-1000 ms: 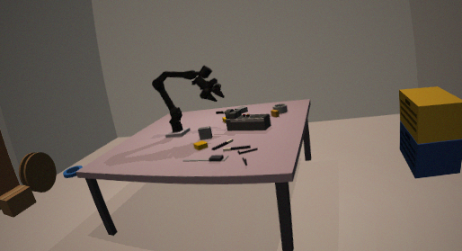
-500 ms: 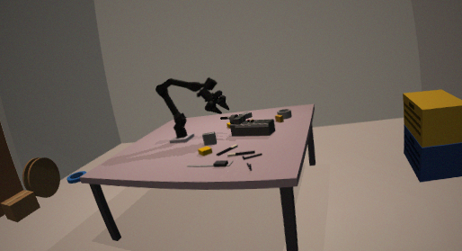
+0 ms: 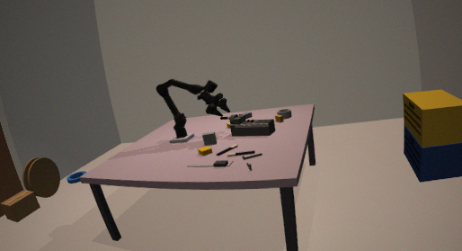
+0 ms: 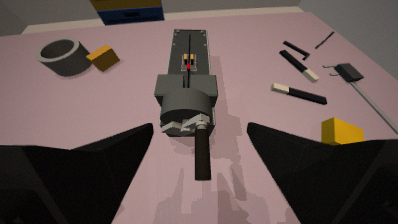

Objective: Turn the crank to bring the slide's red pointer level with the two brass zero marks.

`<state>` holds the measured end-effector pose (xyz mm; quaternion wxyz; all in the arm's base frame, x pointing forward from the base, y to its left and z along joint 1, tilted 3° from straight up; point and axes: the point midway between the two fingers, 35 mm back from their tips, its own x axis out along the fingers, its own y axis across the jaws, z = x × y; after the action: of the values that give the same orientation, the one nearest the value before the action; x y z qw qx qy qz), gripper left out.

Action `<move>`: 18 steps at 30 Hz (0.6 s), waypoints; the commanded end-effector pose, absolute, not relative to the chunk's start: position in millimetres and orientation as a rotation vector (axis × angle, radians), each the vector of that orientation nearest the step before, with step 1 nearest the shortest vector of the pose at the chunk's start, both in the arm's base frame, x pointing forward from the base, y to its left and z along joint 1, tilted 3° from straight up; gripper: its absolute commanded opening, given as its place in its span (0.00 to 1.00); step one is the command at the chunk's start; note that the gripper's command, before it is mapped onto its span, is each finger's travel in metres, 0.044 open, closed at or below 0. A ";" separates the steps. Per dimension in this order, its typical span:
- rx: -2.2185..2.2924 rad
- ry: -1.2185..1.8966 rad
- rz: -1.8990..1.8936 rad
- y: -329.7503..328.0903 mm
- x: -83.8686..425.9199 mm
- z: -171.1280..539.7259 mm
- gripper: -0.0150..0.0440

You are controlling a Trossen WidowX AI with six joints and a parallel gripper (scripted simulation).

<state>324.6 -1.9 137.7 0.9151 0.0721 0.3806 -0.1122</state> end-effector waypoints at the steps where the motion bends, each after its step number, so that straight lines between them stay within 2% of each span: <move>1: 0.147 0.798 -0.237 -2.2 323.7 125.1 1.00; 18: 0.147 0.798 -0.237 -1.0 322.4 98.2 1.00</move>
<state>324.7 -0.6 109.0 0.9150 0.0722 0.3807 -0.1121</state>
